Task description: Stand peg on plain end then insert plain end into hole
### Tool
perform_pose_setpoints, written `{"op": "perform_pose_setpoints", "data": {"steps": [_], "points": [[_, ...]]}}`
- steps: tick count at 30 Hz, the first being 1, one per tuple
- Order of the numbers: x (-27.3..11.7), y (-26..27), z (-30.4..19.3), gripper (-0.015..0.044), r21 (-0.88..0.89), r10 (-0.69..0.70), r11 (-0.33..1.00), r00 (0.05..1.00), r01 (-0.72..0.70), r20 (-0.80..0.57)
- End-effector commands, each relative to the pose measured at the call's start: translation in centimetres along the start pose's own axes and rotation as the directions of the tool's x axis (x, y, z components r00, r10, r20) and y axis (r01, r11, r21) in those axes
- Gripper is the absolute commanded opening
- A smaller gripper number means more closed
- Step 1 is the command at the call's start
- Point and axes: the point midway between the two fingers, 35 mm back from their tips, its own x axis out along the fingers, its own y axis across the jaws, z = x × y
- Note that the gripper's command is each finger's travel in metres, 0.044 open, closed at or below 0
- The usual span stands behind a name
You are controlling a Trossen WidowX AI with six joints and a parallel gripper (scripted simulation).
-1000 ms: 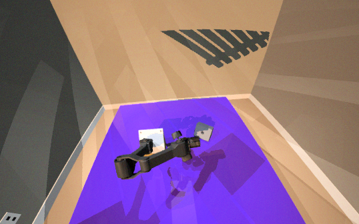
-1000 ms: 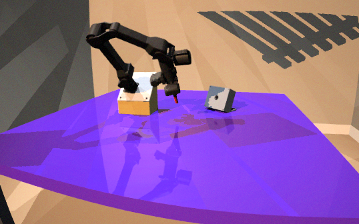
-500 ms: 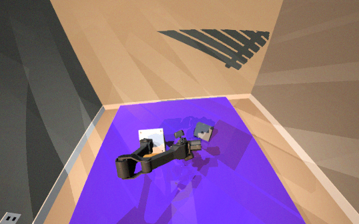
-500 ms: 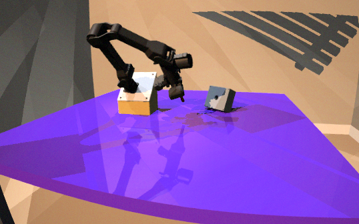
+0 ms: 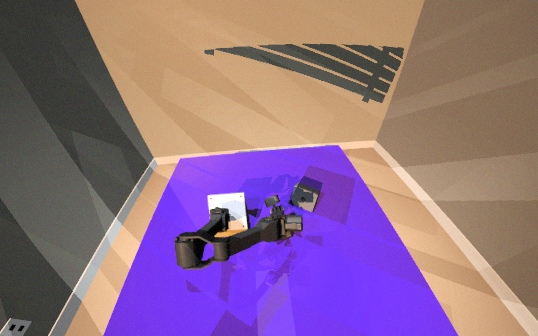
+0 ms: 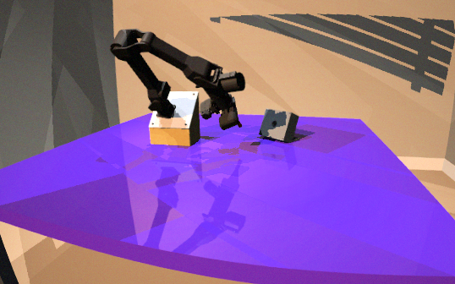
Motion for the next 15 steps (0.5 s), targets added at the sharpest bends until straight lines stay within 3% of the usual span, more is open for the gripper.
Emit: {"op": "perform_pose_setpoints", "data": {"steps": [1,15], "points": [[0.3,-0.1,-0.4,0.0,-0.004,-0.027,1.0,0.999,0.027,-0.039],[0.7,0.3,-2.2,0.0,-0.016,-0.089,0.996,0.98,0.088,-0.179]]}}
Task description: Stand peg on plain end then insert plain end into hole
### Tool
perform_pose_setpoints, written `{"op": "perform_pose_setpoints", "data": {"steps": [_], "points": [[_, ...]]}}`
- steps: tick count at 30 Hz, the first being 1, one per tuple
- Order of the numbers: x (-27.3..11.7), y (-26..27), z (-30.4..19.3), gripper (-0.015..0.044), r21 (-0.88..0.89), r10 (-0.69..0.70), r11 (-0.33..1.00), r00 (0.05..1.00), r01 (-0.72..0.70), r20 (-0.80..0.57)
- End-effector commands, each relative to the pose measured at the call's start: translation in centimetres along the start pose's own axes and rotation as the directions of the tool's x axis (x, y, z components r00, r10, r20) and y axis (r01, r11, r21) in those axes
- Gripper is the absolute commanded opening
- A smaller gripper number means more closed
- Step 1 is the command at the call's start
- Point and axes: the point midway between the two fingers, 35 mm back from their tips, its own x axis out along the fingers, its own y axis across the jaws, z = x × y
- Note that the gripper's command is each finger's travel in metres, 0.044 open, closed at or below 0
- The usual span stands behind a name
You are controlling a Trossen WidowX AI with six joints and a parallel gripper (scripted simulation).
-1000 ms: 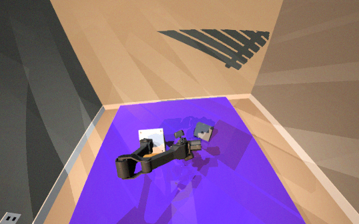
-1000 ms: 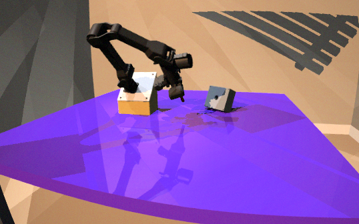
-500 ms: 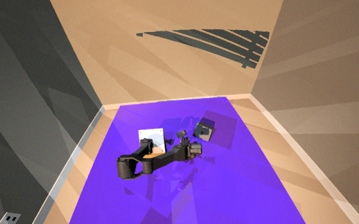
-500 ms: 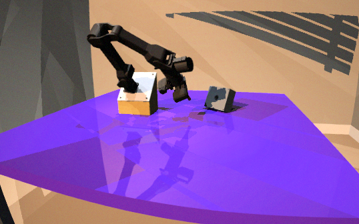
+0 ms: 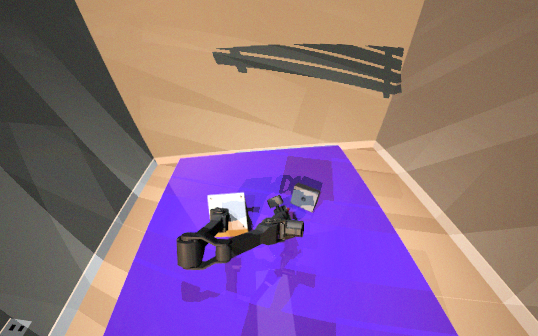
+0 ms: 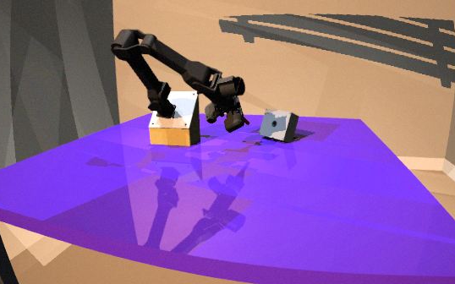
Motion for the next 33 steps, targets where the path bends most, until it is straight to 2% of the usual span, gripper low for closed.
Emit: {"op": "perform_pose_setpoints", "data": {"steps": [1,9,33], "points": [[0.2,0.0,-0.4,0.0,-0.009,-0.023,1.0,0.999,0.023,-0.042],[0.3,0.3,-1.4,0.0,-0.022,-0.052,0.999,0.991,0.05,-0.124],[2.3,0.4,-2.9,0.0,-0.035,-0.067,0.998,0.981,0.061,-0.18]]}}
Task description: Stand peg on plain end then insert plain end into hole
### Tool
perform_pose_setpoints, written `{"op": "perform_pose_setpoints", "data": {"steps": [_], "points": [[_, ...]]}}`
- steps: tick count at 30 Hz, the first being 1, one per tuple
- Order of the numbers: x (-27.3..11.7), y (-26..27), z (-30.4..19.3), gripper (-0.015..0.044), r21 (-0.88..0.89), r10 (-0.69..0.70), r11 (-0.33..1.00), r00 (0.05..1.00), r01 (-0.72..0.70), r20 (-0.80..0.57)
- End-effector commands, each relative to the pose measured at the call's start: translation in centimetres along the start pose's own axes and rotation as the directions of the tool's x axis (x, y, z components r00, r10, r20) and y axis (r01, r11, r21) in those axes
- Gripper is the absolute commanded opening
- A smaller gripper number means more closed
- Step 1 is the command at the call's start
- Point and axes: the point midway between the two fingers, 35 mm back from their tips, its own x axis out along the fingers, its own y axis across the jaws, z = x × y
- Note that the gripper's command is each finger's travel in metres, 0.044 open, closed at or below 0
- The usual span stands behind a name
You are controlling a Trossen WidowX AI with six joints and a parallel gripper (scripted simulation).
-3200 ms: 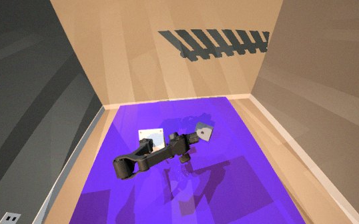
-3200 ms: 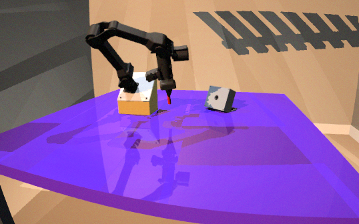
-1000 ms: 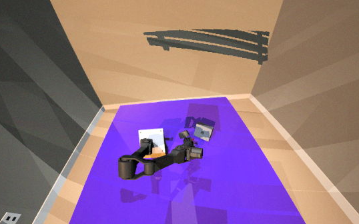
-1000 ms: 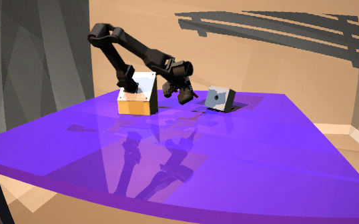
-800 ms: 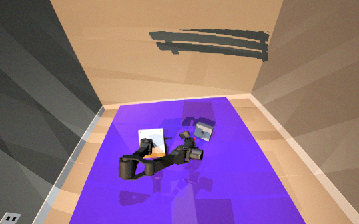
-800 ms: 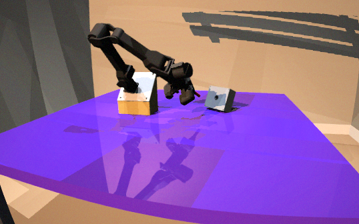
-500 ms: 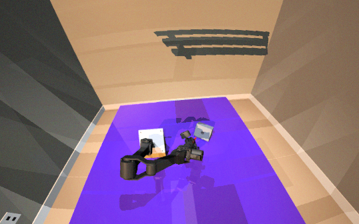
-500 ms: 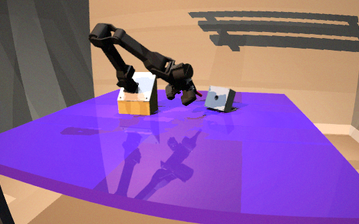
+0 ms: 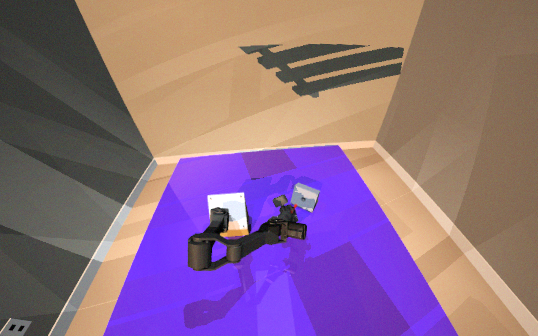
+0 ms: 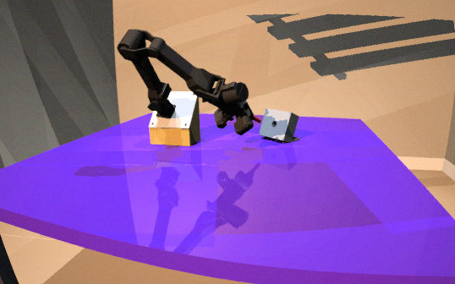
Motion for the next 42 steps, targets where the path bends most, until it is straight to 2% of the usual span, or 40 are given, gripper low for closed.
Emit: {"op": "perform_pose_setpoints", "data": {"steps": [1,42], "points": [[0.4,0.0,-0.3,0.0,-0.002,-0.007,1.0,1.0,0.007,-0.015],[4.1,0.2,-1.3,0.0,-0.021,-0.031,0.999,0.994,0.029,-0.101]]}}
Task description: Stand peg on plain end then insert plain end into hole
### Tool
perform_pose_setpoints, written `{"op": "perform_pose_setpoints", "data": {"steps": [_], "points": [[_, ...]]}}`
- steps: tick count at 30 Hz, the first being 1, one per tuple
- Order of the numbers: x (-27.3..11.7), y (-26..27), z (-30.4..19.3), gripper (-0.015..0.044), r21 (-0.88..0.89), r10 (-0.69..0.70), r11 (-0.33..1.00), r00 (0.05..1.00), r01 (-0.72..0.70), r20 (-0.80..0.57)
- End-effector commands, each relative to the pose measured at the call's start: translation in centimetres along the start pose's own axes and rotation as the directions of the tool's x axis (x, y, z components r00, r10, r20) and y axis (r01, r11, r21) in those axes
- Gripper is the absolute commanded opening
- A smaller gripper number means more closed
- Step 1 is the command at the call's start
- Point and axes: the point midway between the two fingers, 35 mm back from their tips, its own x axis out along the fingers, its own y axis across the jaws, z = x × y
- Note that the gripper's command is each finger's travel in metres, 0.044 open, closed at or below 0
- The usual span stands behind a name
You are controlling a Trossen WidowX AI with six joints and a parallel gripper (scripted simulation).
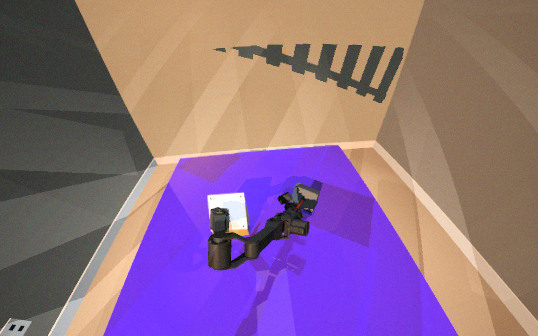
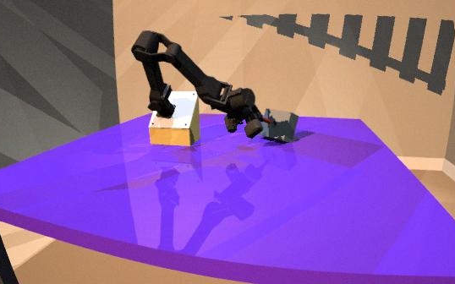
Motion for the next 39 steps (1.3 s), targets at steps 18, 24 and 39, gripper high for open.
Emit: {"op": "perform_pose_setpoints", "data": {"steps": [18,24,39], "points": [[2.2,-0.1,0.1,0.0,0.0,-0.008,1.0,1.0,0.008,-0.004],[2.0,-0.2,0.3,0.0,0.0,-0.01,1.0,1.0,0.01,-0.001],[2.0,-0.1,0.1,0.0,0.0,-0.01,1.0,1.0,0.01,-0.001]]}}
